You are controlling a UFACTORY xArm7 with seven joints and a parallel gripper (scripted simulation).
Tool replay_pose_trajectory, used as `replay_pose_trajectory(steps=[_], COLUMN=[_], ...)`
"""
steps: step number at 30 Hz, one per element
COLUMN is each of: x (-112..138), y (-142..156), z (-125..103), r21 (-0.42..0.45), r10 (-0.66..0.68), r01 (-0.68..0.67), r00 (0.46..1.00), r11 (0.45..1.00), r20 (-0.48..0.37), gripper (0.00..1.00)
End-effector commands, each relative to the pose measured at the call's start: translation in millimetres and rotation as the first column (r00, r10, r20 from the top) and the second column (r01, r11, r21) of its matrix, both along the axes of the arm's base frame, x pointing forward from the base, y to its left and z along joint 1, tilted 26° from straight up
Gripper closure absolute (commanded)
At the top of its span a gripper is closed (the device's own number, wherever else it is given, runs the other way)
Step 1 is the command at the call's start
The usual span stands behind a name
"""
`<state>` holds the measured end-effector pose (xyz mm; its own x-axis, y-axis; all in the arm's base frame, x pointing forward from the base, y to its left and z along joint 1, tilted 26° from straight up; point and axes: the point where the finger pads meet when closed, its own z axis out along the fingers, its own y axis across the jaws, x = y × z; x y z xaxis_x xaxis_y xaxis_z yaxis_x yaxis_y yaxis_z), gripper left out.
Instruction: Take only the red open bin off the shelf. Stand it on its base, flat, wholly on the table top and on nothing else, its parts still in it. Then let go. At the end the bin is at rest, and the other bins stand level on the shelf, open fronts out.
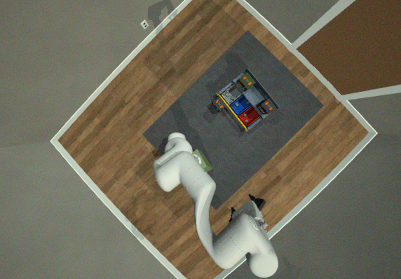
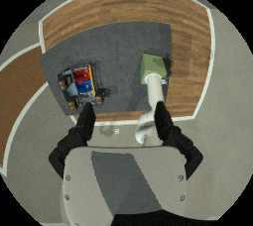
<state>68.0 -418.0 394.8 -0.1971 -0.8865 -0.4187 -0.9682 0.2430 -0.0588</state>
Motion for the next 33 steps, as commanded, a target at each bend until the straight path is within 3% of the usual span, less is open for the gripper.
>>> replay_pose_trajectory(steps=[1, 10, 15, 27, 33], x=[0, 0, 41, 41, 82], y=[0, 0, 22, 22, 44], z=[1, 1, 17, 17, 33], r21=[0.018, 0.018, 0.018, 0.018, 0.018], r10=[-0.005, -0.005, -0.005, -0.005, -0.005], r01=[0.005, 0.005, 0.005, 0.005, 0.006], r00=[1.0, 1.0, 1.0, 1.0, 1.0], r11=[1.0, 1.0, 1.0, 1.0, 1.0], r20=[-0.023, -0.023, -0.023, -0.023, -0.023], gripper=[0.0, 0.0, 0.0, 0.0, 0.0])
